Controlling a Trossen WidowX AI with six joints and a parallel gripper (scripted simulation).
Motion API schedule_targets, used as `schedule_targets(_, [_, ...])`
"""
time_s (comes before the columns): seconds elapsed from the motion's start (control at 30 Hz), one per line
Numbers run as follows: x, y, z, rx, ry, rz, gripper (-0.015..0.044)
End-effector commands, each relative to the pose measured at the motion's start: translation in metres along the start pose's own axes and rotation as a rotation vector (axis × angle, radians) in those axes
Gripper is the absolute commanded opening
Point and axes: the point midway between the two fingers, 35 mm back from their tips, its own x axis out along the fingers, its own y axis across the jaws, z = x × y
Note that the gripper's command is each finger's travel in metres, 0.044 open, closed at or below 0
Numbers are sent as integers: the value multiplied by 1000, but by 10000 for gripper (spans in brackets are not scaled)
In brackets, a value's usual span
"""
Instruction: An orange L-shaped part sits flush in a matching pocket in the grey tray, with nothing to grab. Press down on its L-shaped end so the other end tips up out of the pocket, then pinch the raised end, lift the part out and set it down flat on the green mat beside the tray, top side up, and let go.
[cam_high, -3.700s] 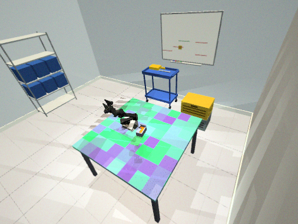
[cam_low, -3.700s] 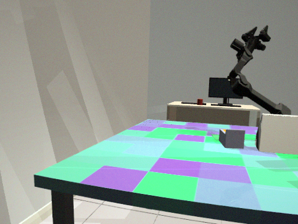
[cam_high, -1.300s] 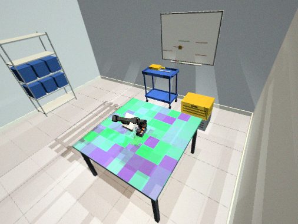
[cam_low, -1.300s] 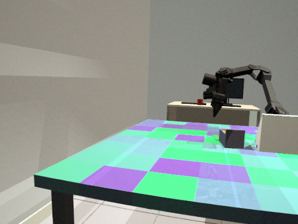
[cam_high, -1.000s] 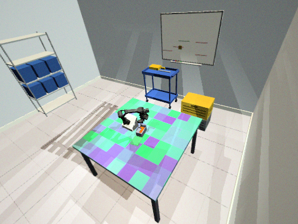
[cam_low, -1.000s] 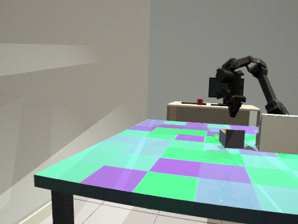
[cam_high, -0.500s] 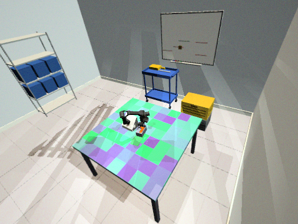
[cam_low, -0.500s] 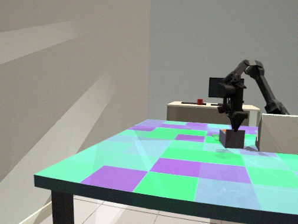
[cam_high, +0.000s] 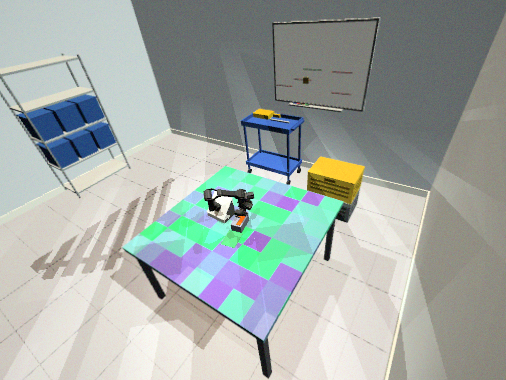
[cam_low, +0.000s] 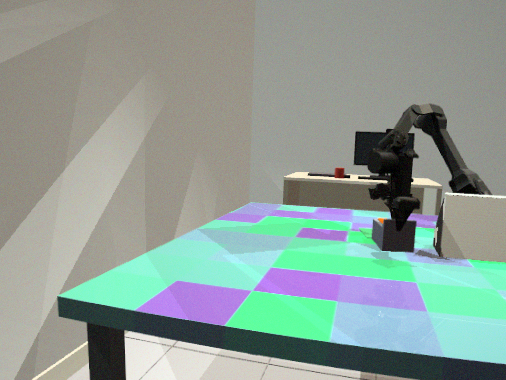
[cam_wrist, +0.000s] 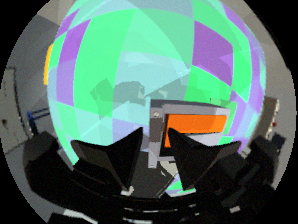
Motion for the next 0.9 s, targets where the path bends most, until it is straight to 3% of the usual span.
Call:
schedule_targets(0.0, [8, -1, -2, -8, 6, -8, 180])
schedule_targets(0.87, [26, -1, -2, -7, 6, -10, 180])
